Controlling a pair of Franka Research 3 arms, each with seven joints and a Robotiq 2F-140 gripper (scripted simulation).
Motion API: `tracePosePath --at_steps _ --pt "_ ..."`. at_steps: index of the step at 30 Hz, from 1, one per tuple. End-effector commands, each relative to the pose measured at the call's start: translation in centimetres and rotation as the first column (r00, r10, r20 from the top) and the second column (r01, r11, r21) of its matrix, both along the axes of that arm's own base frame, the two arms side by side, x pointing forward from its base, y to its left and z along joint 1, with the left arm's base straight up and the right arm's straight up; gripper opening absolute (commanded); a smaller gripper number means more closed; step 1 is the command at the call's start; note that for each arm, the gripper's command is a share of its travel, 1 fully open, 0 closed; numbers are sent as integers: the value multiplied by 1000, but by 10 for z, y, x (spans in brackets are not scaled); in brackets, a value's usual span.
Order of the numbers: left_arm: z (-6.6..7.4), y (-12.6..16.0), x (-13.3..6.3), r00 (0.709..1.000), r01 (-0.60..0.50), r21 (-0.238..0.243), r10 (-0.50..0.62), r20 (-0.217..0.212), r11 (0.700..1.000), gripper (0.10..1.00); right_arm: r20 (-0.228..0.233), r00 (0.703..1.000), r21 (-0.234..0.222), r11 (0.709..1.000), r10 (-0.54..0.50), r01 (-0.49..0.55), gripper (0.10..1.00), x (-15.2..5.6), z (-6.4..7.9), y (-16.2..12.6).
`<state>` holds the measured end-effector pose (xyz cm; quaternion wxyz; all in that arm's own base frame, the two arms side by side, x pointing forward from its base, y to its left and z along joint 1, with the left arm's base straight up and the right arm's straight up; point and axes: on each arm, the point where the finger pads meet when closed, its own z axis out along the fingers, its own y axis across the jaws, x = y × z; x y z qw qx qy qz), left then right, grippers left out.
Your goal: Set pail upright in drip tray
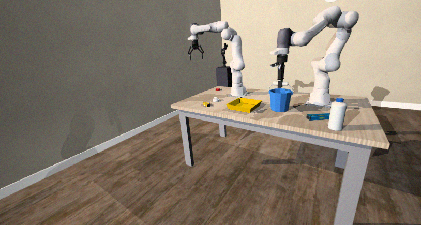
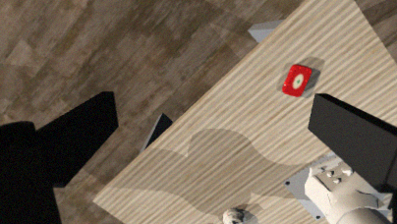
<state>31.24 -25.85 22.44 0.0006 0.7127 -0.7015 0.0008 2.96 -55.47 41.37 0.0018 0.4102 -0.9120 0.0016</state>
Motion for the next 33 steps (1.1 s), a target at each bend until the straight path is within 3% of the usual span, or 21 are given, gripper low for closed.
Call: tracePosePath --at_steps 1,17,33 --pt "-1 1 1 1000 -2 2 2 0 1000 99 2 1000 5 1000 -7 7 1000 0 -1 1" --pt "1 1 1 1000 -2 2 2 0 1000 99 2 1000 5 1000 -7 7 1000 0 -1 1" --pt "14 1 1 1000 -2 2 2 0 1000 99 2 1000 5 1000 -7 7 1000 0 -1 1"
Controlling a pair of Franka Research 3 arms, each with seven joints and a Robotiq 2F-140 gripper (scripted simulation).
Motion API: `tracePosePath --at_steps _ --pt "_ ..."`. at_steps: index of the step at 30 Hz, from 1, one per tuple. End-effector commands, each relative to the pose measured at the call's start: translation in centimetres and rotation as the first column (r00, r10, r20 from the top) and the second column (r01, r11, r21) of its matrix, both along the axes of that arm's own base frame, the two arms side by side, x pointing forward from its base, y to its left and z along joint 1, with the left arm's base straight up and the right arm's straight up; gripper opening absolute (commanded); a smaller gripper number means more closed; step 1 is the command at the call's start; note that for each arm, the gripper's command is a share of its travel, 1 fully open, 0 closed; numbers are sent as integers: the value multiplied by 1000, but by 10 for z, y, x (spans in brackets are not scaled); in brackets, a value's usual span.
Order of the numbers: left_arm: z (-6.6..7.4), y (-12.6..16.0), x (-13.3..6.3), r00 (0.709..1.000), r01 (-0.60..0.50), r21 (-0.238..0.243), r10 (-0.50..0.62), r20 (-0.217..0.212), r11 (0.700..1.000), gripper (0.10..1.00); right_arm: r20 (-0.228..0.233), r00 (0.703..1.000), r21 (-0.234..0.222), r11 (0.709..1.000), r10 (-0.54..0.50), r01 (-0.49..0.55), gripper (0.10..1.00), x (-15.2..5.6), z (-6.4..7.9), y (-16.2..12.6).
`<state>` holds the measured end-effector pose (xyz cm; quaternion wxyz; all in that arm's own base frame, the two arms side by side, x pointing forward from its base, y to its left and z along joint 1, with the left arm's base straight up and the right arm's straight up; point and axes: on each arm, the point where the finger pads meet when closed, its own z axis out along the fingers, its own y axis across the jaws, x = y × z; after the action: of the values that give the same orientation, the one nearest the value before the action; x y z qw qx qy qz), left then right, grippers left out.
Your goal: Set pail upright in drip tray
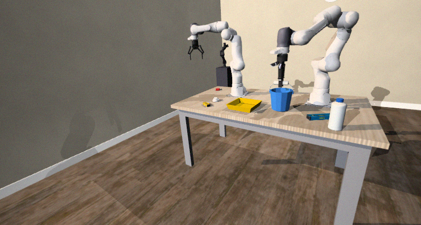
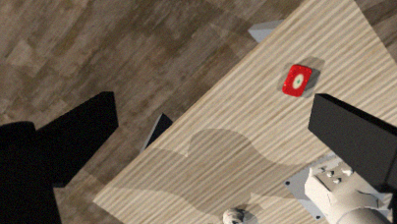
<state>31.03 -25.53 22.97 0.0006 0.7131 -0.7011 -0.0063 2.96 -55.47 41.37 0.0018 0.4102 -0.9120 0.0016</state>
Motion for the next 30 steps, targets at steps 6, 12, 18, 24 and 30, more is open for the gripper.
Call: tracePosePath --at_steps 6,12,18,24,30 --pt "18 -2 3 1000 0 -8 0 10 1000 99 2 1000 5 1000 -7 7 1000 0 -1 1" --pt "28 -2 3 1000 0 -8 0 10 1000 99 2 1000 5 1000 -7 7 1000 0 -1 1" --pt "36 -2 3 1000 0 -8 0 10 1000 99 2 1000 5 1000 -7 7 1000 0 -1 1" --pt "47 -2 3 1000 0 -8 0 10 1000 99 2 1000 5 1000 -7 7 1000 0 -1 1" --pt "57 -2 3 1000 0 -8 0 10 1000 99 2 1000 5 1000 -7 7 1000 0 -1 1"
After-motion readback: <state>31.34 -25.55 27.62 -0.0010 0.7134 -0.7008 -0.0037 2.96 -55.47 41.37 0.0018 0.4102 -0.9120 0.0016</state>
